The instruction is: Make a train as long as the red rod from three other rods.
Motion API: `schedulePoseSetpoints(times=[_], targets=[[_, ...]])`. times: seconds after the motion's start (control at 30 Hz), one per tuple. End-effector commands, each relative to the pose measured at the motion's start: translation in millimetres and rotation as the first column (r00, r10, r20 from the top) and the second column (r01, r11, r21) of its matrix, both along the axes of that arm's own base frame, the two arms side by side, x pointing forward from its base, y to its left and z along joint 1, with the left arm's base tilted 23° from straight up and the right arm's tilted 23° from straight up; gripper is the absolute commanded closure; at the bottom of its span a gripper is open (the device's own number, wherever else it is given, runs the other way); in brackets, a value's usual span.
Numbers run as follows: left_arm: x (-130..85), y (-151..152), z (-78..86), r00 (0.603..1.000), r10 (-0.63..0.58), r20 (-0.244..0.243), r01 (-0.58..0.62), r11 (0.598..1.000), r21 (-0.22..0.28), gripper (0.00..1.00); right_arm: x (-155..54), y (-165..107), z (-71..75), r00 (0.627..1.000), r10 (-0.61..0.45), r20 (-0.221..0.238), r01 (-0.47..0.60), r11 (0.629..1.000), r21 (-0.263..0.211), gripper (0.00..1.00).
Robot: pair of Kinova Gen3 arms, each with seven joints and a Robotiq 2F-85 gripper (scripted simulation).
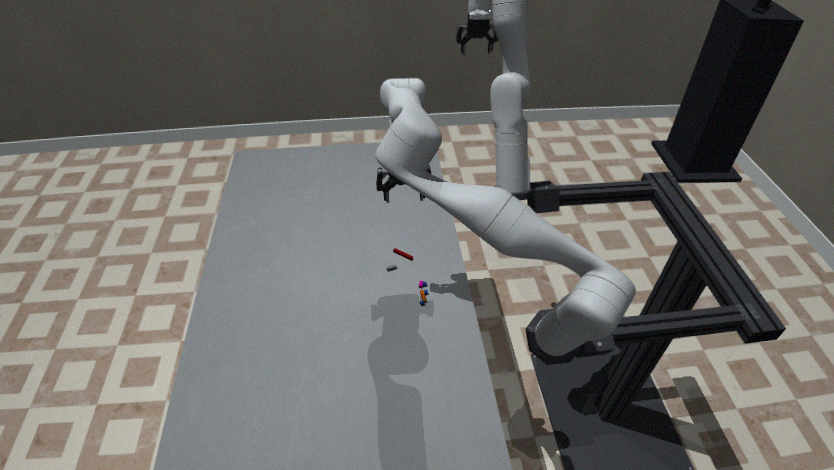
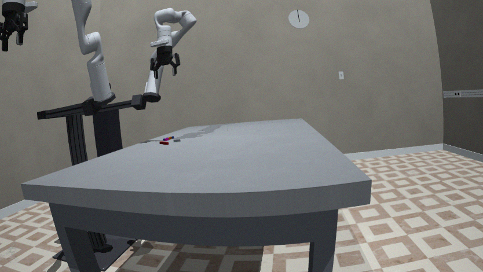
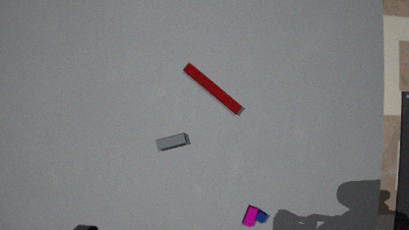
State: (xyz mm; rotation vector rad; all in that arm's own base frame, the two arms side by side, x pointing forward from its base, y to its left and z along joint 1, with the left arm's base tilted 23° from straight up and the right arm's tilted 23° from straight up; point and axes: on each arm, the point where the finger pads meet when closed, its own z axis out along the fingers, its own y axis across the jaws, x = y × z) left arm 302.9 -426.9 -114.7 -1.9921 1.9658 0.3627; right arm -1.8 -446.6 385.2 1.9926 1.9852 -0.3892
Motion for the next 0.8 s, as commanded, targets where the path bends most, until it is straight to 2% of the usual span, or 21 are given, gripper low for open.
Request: schedulePoseSetpoints(times=[0.0, 0.77], targets=[[0.2, -0.8, 0.9, 1.000, 0.000, 0.001, 0.000, 1.000, -0.002, 0.002, -0.1, -0.1, 0.6, 1.000, 0.000, 0.001, 0.000, 1.000, -0.001, 0.002], [0.2, -0.2, -0.2, 1.000, 0.008, 0.006, -0.008, 1.000, -0.002, 0.002, -0.1, -0.1, 0.6, 1.000, 0.000, 0.001, 0.000, 1.000, -0.001, 0.002]])
